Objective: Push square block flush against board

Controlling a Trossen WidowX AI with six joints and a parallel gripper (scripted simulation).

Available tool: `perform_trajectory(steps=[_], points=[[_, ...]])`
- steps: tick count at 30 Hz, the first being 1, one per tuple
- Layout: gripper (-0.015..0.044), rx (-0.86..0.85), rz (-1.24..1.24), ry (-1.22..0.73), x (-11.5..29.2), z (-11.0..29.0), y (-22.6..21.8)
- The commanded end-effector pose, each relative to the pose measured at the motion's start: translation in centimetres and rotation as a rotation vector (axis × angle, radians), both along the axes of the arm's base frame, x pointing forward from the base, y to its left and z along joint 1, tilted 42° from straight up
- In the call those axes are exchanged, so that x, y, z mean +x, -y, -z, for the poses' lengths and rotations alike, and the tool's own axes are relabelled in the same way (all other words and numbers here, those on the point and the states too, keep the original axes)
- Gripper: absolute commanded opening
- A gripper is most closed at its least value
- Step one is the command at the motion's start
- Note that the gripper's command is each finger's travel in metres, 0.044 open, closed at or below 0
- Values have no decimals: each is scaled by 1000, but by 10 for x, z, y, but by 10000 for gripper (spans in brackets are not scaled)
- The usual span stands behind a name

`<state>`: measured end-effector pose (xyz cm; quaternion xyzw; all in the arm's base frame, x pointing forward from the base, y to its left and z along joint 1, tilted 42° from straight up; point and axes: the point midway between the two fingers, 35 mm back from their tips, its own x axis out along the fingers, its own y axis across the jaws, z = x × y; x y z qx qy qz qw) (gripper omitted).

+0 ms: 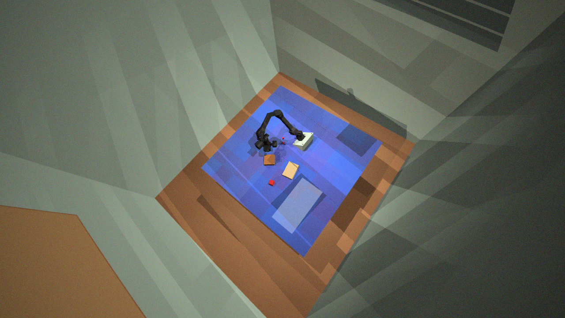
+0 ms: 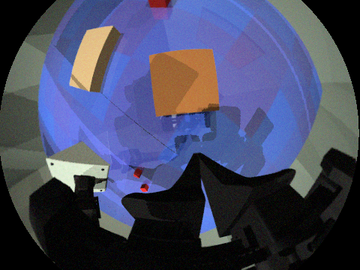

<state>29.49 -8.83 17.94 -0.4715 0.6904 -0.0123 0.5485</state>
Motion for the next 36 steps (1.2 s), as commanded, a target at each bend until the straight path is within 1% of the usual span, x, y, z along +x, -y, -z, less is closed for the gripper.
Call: perform_trajectory(steps=[1, 4, 8, 10, 36], points=[[0, 1, -1, -6, -6, -1, 4], [0, 0, 0, -1, -4, -3, 1], [0, 3, -1, -6, -5, -31, -25], [0, 3, -1, -7, -6, -37, -30], [0, 3, -1, -7, -6, -37, -30]])
